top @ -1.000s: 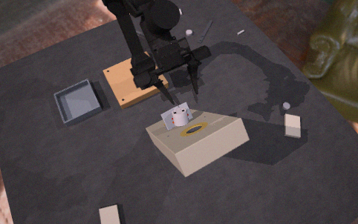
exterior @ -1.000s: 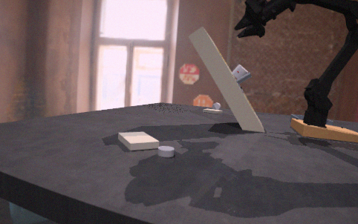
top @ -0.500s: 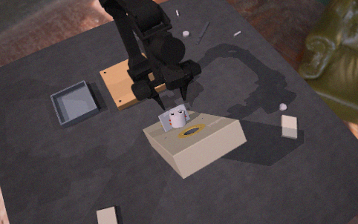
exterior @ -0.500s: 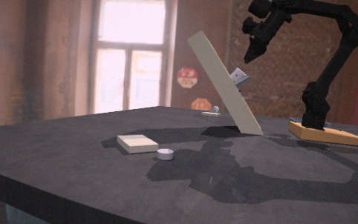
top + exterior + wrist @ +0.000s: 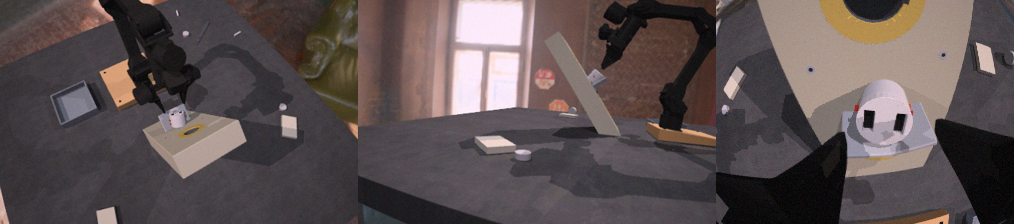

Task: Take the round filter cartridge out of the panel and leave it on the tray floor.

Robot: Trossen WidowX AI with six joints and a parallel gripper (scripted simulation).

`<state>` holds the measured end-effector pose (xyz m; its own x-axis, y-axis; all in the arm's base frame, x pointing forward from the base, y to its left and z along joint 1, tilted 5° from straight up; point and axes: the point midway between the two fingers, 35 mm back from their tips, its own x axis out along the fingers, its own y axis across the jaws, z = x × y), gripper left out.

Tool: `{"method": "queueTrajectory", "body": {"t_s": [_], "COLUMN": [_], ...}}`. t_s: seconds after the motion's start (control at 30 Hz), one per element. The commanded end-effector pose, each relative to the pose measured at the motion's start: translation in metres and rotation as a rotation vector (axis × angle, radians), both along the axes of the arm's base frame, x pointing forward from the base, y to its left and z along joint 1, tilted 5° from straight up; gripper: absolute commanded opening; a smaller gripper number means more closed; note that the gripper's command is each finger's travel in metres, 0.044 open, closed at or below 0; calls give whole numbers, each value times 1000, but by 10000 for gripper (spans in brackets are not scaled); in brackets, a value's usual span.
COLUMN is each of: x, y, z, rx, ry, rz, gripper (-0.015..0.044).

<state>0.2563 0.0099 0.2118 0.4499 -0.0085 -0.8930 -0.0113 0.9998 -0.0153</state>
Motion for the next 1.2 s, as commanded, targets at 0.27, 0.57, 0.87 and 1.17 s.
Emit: {"method": "queueTrajectory", "body": {"t_s": [0.27,0.57,0.87,1.17], "x": [9,14,14,14], "y": [0,0,-1,-1], "z": [-20,-33,-30,-30], "rx": [-1,-1,-3,-3], "ry": [4,4,1,1], "rz": [5,5,-1,-1], "gripper": [305,305,271,211]}}
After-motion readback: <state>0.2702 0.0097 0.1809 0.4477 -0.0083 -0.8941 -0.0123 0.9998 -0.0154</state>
